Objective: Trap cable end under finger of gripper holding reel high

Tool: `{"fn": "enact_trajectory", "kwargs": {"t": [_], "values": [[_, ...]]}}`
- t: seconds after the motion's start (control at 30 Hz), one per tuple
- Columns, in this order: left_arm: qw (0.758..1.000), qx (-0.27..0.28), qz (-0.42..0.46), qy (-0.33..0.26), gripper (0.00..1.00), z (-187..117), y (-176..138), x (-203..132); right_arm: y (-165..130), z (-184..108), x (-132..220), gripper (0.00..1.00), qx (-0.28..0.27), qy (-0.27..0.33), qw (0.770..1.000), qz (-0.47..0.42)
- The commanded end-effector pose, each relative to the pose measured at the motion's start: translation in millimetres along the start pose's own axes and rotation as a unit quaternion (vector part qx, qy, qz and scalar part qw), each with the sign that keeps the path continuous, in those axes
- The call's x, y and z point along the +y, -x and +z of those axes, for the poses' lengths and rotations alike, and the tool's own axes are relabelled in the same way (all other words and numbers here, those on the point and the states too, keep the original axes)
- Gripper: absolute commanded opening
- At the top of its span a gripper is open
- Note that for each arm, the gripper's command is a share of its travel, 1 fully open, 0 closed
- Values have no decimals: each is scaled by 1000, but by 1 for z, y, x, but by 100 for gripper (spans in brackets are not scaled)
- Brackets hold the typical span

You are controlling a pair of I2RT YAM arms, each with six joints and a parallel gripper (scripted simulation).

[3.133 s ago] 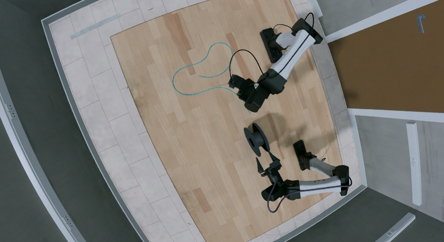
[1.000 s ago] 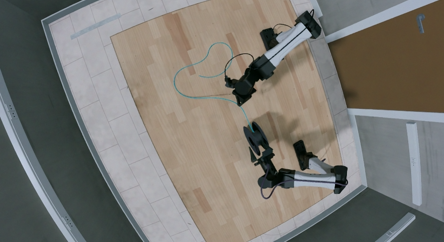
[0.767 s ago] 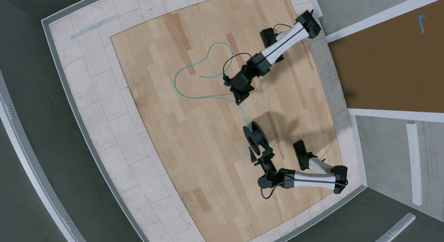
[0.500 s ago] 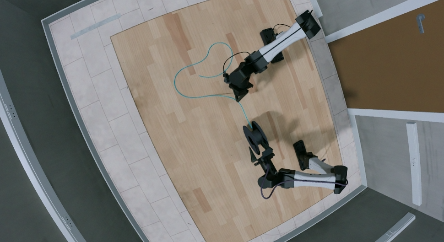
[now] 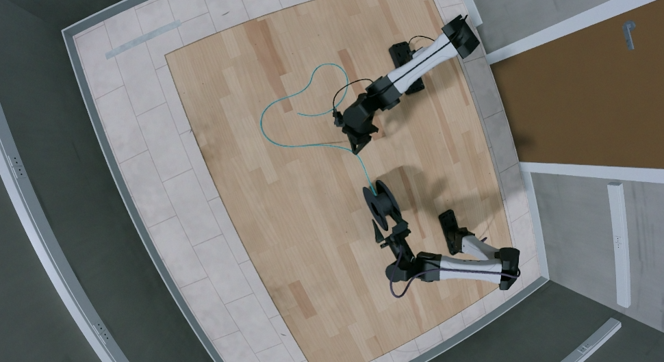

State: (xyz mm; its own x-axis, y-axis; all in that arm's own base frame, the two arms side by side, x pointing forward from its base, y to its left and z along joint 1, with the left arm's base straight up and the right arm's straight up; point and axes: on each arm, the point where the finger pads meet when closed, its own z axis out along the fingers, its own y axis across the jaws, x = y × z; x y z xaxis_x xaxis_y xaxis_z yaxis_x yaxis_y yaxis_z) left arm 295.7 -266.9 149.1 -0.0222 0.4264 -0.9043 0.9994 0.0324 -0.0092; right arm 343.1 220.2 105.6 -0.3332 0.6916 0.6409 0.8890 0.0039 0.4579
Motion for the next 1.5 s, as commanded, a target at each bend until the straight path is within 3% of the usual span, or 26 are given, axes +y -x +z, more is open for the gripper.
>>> {"fn": "enact_trajectory", "kwargs": {"t": [0.0,0.47,1.17,1.47], "values": [[1000,-6,11,6,71,-2,7,3,-9,-3,9,0,12,15,1000,-10],[1000,-6,11,6,71,-2,7,3,-18,11,16,0,6,24,1000,-5],[1000,-6,11,6,71,-2,7,3,-73,62,4,0,15,1,1000,-26],[1000,-6,11,6,71,-2,7,3,-75,62,5,0,15,4,999,-28]]}}
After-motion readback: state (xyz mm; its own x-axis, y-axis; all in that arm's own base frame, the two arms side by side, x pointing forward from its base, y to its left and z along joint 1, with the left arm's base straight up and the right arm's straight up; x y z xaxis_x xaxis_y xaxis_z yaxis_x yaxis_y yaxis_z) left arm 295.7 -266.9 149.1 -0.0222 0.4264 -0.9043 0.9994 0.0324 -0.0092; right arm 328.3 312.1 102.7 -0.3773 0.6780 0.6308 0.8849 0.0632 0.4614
